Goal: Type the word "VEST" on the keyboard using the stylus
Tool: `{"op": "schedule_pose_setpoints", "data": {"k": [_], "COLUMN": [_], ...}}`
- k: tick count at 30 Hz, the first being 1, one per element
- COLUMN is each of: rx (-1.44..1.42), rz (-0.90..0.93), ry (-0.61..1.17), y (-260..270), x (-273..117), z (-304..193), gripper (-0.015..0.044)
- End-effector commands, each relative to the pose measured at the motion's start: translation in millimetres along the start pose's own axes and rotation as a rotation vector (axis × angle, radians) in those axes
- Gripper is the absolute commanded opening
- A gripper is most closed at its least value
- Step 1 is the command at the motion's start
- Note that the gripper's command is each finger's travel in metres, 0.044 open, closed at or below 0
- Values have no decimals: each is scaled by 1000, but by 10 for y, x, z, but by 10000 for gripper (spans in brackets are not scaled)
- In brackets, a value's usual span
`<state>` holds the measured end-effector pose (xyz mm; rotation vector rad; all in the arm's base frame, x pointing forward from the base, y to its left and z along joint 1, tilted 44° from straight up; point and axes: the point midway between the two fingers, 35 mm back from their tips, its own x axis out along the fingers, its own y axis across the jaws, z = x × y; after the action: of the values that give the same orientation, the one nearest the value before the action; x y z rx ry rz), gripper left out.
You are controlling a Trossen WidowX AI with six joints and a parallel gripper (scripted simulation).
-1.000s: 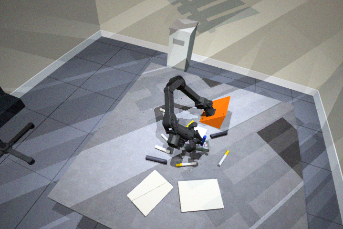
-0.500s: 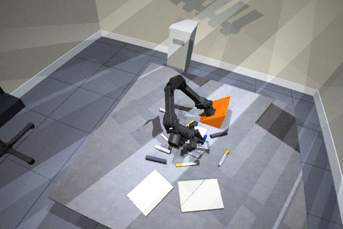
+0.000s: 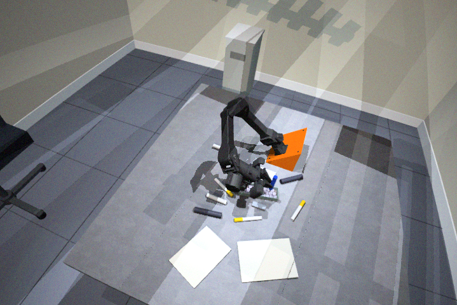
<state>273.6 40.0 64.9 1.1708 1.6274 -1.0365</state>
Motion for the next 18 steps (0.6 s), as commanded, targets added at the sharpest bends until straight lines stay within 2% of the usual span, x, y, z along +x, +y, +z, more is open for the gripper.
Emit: {"op": "schedule_pose_setpoints", "data": {"k": [1,11,18], "rx": [-1,4,4], "rz": [0,3,3], "ry": [0,5,4], "y": [-15,-164,-168], "x": [27,240,320], "z": [-21,-185,-46], "gripper": [0,0,0]}}
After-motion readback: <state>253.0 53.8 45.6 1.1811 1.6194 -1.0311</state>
